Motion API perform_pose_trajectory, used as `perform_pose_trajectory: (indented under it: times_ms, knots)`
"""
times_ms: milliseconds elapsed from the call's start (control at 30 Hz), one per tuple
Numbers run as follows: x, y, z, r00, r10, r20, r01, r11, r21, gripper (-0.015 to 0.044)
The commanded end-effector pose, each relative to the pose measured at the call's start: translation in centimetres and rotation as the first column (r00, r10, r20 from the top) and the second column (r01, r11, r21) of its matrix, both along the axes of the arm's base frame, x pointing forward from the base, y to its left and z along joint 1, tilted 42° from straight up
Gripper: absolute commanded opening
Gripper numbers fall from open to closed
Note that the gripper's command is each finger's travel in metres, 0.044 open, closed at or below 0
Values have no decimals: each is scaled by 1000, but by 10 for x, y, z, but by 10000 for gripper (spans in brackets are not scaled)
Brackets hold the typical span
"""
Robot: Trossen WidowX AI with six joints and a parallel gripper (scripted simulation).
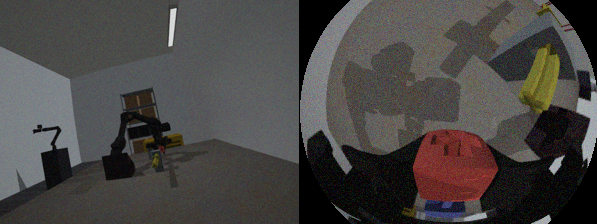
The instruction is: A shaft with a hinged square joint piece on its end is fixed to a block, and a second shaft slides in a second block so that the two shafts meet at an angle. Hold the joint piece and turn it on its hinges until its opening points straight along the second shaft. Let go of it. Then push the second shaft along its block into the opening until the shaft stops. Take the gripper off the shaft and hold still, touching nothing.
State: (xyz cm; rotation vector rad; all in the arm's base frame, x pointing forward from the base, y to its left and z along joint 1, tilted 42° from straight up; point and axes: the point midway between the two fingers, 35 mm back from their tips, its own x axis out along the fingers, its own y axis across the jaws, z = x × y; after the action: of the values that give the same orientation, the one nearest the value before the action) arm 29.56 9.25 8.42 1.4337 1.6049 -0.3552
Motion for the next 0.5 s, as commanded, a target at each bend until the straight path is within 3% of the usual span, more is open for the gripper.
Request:
perform_pose_trajectory:
  times_ms: [0, 467]
  knots:
    - [-2, -1, -1, 997, -55, -47, 55, 998, 0, 0]
    - [-11, -2, -3, 952, -227, -206, 228, 973, -17, 0]
